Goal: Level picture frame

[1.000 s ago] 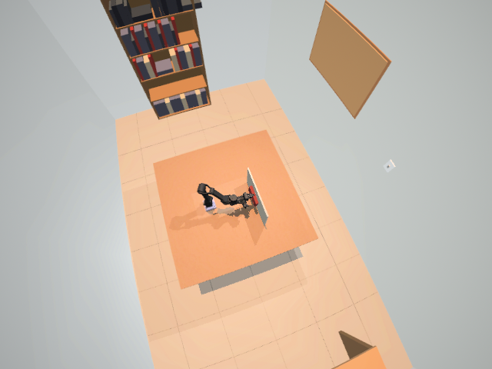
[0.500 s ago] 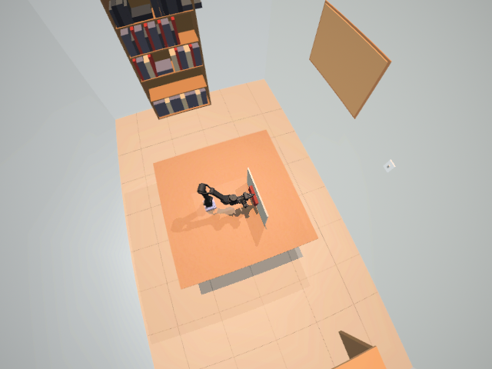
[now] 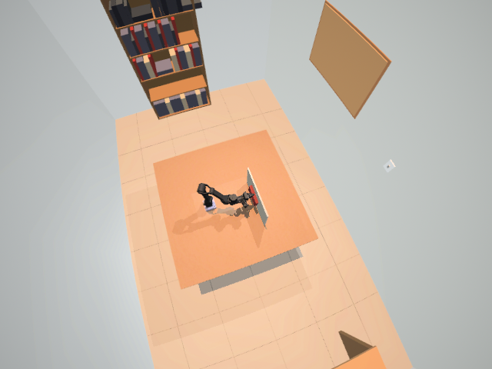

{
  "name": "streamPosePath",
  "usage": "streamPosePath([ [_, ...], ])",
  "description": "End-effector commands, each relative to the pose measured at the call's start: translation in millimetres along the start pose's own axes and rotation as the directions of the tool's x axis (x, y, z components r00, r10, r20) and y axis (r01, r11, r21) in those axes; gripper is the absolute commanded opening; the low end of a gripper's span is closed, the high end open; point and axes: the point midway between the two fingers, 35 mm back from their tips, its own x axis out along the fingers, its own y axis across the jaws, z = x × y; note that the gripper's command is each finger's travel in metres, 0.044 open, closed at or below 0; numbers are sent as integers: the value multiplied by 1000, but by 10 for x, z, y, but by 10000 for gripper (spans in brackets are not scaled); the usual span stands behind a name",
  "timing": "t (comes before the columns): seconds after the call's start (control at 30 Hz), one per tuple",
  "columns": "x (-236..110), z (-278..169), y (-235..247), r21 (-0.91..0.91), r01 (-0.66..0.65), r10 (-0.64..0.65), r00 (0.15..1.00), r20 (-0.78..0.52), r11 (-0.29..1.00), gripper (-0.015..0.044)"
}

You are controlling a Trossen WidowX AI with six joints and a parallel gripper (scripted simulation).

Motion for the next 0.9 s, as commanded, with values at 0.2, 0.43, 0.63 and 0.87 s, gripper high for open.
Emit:
streamPosePath([
  [0.2, -2, -45, 40, -3, -11, 11, 1000, 1, 1000, 0],
  [0.43, -2, -47, 30, -3, -11, 11, 1000, 1, 1000, 0],
  [0.63, -2, -45, 29, -3, -11, 11, 1000, 1, 1000, 0],
  [0.87, -2, -39, 28, -3, -11, 11, 1000, 1, 1000, 0],
])
